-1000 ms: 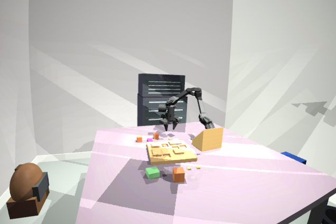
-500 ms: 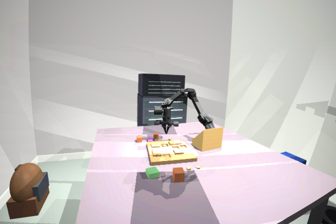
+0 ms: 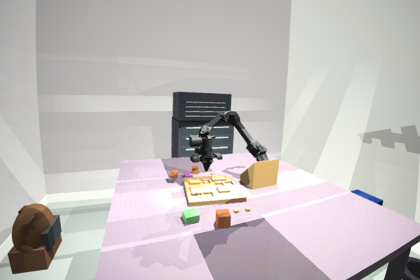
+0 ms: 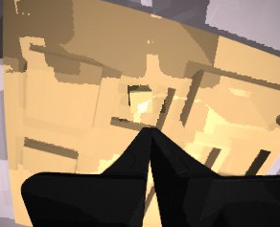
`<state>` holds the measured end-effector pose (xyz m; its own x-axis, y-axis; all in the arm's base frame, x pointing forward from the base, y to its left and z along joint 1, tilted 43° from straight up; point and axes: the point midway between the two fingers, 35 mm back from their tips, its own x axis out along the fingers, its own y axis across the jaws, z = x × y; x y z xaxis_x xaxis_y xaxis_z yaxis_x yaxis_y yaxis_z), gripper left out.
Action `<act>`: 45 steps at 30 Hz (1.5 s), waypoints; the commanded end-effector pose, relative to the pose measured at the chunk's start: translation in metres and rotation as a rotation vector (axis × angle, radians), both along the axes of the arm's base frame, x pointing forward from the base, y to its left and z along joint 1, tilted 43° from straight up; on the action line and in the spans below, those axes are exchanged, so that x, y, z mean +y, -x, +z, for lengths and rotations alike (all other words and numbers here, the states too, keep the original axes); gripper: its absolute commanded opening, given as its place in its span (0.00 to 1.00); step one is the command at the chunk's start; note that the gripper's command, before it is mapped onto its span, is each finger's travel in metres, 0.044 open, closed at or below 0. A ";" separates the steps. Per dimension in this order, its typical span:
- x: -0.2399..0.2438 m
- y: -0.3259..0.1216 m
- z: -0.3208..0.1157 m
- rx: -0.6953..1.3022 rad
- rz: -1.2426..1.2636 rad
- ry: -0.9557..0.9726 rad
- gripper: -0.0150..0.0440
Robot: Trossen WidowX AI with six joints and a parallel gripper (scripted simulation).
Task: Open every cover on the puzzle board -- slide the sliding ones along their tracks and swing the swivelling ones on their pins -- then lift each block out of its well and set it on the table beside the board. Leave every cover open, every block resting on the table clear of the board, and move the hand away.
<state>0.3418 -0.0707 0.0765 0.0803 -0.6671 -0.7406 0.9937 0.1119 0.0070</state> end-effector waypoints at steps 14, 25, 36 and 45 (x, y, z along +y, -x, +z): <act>-0.022 -0.005 -0.032 0.057 0.057 0.018 0.25; -0.033 -0.007 -0.043 0.057 0.057 0.020 0.25; -0.039 -0.007 -0.049 0.057 0.057 0.020 0.25; -0.039 -0.007 -0.049 0.057 0.057 0.020 0.25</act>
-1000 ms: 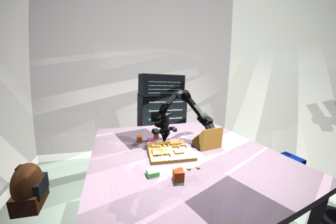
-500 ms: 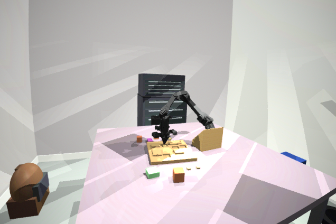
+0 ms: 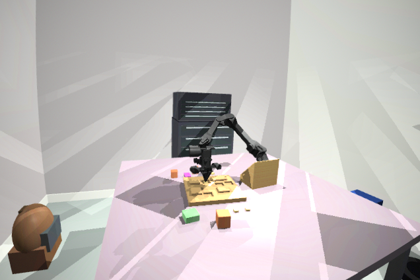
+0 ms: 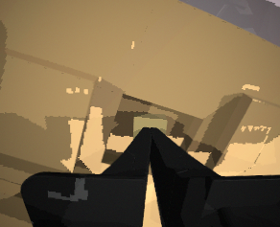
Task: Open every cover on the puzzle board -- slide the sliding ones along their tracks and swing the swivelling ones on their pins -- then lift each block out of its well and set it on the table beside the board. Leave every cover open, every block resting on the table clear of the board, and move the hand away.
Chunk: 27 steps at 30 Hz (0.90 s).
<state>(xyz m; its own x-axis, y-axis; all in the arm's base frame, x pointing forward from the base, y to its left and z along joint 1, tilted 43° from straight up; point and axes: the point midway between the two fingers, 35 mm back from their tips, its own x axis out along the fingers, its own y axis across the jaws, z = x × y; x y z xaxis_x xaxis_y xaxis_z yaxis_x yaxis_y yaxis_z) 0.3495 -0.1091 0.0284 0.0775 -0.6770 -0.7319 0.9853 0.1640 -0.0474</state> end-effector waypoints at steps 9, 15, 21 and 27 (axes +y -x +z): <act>0.001 0.000 -0.006 0.005 0.004 0.001 0.25; 0.001 0.001 -0.006 -0.150 -0.163 -0.017 0.25; 0.001 0.001 -0.006 0.062 0.066 0.007 0.25; 0.001 0.001 -0.006 0.459 0.495 0.053 0.25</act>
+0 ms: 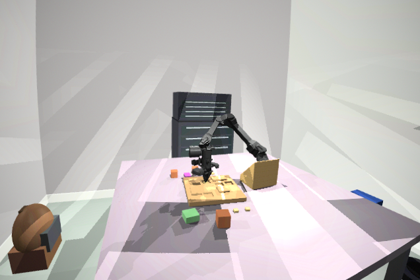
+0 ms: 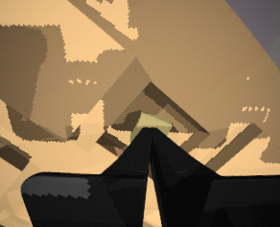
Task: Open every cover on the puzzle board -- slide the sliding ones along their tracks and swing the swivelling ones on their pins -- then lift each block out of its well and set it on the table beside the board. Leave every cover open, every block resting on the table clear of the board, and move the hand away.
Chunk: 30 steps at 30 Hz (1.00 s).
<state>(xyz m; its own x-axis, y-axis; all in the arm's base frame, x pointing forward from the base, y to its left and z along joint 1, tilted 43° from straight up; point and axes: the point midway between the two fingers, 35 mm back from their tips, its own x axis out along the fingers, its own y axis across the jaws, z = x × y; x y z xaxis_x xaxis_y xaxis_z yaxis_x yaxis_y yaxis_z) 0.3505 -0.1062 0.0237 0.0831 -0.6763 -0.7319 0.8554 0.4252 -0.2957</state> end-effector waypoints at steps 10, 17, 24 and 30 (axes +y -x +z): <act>0.000 0.001 -0.003 0.765 0.819 0.091 0.25; 0.001 0.001 -0.003 0.765 0.819 0.091 0.25; 0.001 0.002 -0.004 0.765 0.819 0.091 0.25; 0.004 0.000 0.001 0.757 0.817 0.091 0.25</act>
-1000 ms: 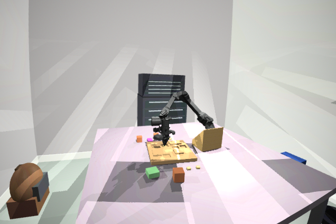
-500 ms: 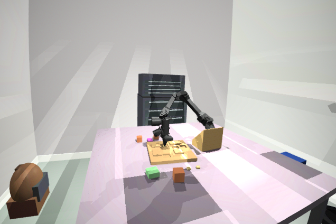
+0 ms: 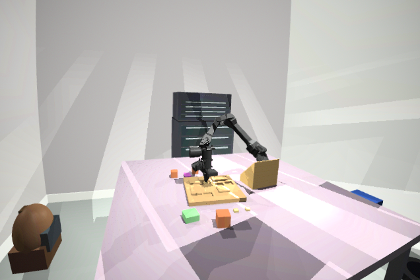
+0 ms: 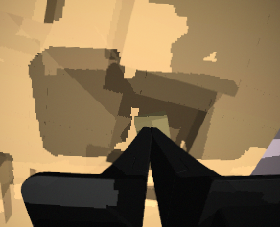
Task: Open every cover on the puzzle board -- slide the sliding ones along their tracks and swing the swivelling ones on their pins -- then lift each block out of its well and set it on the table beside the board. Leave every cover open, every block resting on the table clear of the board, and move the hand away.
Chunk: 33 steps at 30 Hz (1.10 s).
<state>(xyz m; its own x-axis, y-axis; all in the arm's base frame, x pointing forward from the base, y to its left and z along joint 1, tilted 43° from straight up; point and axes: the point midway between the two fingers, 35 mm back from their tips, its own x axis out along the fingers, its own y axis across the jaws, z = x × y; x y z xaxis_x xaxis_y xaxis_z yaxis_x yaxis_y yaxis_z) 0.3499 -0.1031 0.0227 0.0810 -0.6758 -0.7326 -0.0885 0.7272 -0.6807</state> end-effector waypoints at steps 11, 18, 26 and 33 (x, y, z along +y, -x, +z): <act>0.024 0.002 0.027 0.006 0.002 -0.002 0.50; 0.040 0.005 0.046 0.007 0.001 -0.001 0.50; 0.033 0.003 0.039 0.049 0.047 0.004 0.50; 0.026 0.002 0.032 0.098 0.100 0.010 0.50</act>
<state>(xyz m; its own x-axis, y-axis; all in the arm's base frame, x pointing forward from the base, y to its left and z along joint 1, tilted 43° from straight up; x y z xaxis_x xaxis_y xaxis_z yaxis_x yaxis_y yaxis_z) 0.3499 -0.0730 0.0588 0.0853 -0.6707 -0.7368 -0.1967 0.7136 -0.6724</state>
